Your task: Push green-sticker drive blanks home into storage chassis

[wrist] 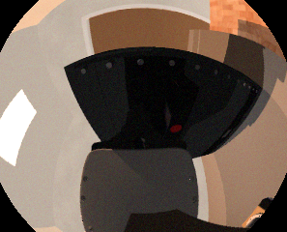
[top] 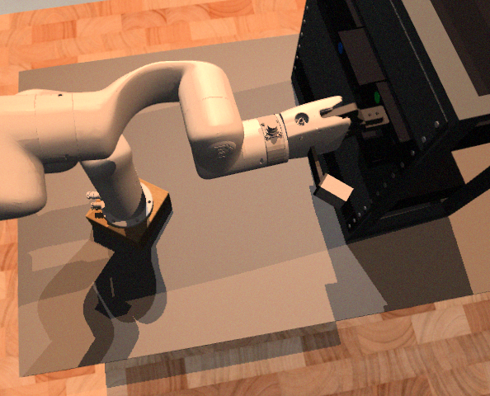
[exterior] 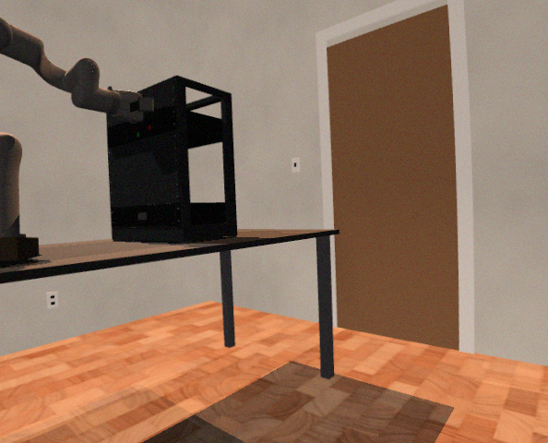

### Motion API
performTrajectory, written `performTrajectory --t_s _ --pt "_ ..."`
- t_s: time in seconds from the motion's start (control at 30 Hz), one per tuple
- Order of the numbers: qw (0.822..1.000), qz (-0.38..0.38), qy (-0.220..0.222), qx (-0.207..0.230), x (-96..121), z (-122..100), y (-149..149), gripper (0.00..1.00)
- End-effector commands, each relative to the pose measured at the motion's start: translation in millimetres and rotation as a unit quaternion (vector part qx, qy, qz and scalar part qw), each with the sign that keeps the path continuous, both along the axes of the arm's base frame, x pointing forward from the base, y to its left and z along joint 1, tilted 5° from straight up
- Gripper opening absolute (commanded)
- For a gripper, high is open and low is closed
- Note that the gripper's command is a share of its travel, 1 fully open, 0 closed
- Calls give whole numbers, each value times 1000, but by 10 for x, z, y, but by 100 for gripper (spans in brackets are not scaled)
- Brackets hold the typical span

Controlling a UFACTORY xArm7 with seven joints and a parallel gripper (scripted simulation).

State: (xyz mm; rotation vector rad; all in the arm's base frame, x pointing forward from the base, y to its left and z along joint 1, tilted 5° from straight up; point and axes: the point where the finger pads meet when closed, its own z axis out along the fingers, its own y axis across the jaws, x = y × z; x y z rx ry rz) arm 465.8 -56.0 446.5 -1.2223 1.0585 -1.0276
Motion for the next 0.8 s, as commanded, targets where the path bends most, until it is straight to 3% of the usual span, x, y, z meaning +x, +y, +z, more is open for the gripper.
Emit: performTrajectory --t_s 0.0,0.77 --pt "1000 -1 -2 0 4 24 -6 0" --pt "1000 -1 -2 0 60 29 4 0"
